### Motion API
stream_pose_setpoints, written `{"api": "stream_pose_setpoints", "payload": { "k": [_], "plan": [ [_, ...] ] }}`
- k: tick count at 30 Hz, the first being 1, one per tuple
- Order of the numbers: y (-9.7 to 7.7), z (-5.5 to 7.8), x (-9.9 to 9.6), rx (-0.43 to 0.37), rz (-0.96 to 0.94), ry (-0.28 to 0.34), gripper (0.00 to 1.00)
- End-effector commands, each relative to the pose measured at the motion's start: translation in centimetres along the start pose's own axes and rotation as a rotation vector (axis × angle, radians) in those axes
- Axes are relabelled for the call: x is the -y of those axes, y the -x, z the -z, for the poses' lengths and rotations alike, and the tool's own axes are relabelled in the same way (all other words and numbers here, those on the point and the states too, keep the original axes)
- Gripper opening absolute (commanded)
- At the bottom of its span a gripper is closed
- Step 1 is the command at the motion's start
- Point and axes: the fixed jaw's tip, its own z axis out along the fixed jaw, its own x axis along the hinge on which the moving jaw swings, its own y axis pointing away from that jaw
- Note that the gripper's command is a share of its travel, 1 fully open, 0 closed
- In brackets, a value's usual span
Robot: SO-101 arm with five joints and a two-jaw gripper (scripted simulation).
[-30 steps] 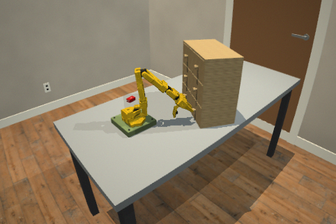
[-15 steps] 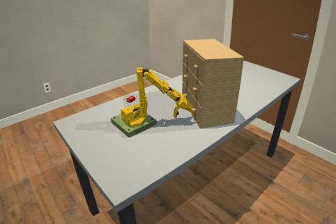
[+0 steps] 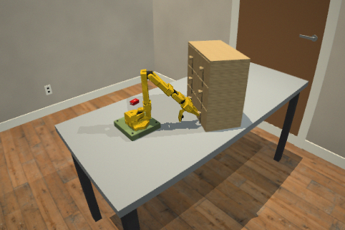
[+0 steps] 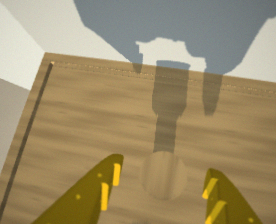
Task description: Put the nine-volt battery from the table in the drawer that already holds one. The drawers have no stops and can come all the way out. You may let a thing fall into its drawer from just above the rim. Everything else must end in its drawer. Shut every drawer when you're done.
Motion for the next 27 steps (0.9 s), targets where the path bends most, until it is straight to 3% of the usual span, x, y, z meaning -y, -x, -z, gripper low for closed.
{"api": "stream_pose_setpoints", "payload": {
  "k": [1,27],
  "plan": [
    [-0.07,-0.18,-0.05,-0.004,-0.002,0.001,0.21],
    [-0.06,-0.25,-0.06,-0.004,-0.002,0.001,0.19]
  ]
}}
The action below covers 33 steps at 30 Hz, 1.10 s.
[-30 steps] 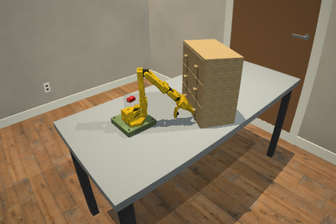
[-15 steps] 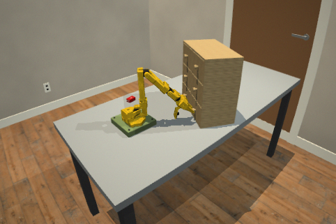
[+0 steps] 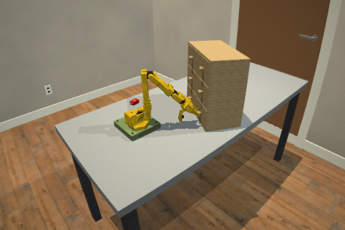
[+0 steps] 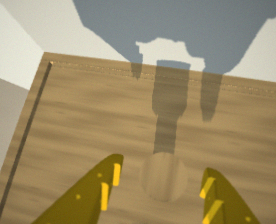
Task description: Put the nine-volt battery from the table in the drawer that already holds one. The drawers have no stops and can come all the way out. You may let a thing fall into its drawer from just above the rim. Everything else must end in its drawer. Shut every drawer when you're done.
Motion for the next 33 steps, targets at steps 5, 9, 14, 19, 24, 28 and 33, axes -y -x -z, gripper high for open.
{"api": "stream_pose_setpoints", "payload": {
  "k": [5,9,14,19,24,28,33],
  "plan": [
    [-0.03,-0.16,-0.06,-0.002,-0.002,0.001,0.16],
    [-0.03,-0.16,-0.06,-0.002,-0.002,0.001,0.13],
    [-0.03,-0.16,-0.06,-0.002,-0.002,0.001,0.11],
    [-0.03,-0.16,-0.06,-0.002,-0.002,0.001,0.07],
    [-0.03,-0.16,-0.06,-0.002,-0.002,0.001,0.04],
    [-0.03,-0.16,-0.06,-0.002,-0.002,0.001,0.01],
    [-0.03,-0.16,-0.06,-0.002,-0.002,0.001,0.00]
  ]
}}
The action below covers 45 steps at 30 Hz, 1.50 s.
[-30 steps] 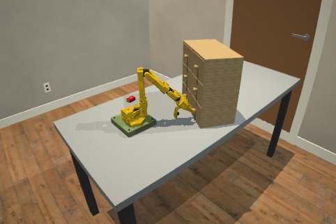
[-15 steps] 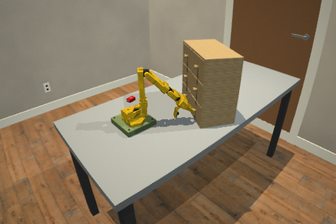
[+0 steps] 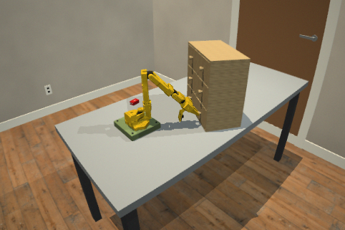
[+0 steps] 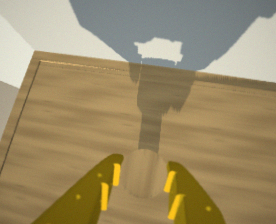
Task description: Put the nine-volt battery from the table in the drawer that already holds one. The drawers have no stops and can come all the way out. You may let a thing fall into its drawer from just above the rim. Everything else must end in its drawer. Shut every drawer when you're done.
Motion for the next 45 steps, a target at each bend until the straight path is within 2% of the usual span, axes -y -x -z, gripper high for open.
{"api": "stream_pose_setpoints", "payload": {
  "k": [1,15,30,45],
  "plan": [
    [-0.04,-0.14,-0.53,-0.003,-0.010,0.018,0.00],
    [-0.04,-0.14,-0.53,-0.003,-0.010,0.018,0.00],
    [0.61,0.73,-0.20,-0.004,-0.018,0.010,0.00],
    [0.69,0.83,-0.16,-0.004,-0.019,0.009,0.00]
  ]
}}
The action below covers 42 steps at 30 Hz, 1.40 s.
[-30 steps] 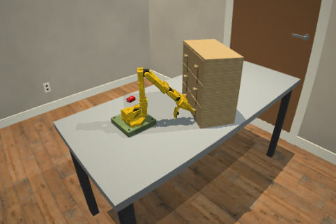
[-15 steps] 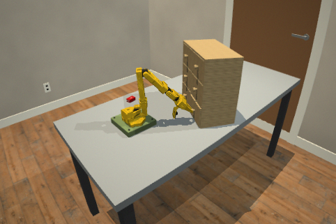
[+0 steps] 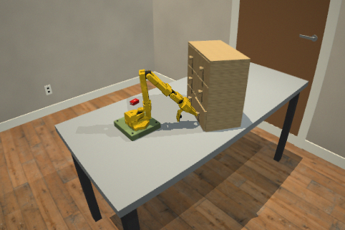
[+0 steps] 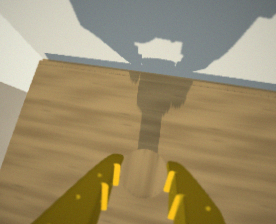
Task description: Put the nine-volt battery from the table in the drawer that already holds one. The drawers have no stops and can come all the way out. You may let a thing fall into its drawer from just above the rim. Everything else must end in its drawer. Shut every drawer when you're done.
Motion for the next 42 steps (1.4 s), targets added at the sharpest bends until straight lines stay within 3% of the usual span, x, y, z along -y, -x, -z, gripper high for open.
{"api": "stream_pose_setpoints", "payload": {
  "k": [1,42],
  "plan": [
    [0.06,0.18,-0.13,-0.005,-0.017,0.006,0.00],
    [0.99,1.14,-0.24,-0.005,-0.021,0.010,0.00]
  ]
}}
